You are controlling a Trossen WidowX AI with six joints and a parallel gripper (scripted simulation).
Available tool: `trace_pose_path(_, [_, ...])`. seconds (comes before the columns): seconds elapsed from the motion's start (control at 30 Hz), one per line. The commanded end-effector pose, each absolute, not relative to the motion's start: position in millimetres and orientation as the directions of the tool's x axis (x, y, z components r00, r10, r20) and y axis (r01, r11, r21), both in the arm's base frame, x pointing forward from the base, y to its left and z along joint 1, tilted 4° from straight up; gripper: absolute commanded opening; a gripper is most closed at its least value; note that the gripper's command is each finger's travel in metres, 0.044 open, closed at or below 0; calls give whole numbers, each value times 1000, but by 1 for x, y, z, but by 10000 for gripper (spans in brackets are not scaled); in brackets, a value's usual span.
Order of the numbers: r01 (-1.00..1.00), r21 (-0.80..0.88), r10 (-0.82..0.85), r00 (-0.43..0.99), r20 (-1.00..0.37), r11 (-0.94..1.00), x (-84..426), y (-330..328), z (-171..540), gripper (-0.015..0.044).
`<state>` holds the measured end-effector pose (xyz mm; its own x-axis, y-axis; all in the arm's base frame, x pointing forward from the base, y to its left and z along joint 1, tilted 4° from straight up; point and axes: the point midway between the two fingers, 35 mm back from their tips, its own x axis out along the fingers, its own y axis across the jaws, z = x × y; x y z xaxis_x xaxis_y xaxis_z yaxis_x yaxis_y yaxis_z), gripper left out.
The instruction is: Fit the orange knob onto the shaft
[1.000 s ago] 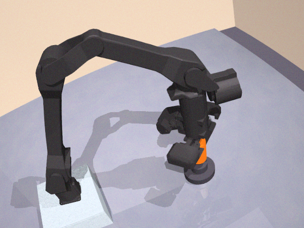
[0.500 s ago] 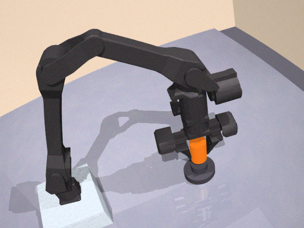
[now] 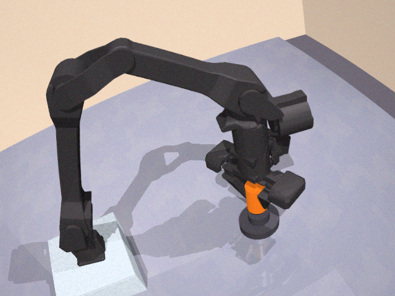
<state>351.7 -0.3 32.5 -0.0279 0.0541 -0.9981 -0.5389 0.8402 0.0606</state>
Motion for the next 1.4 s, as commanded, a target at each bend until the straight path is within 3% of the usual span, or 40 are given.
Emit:
trace_pose_path(0.0, [-73,50,49,-19,-999,996,350,-2,37,0])
trace_pose_path(1.37, [-27,50,49,-18,-999,998,354,-1,33,0])
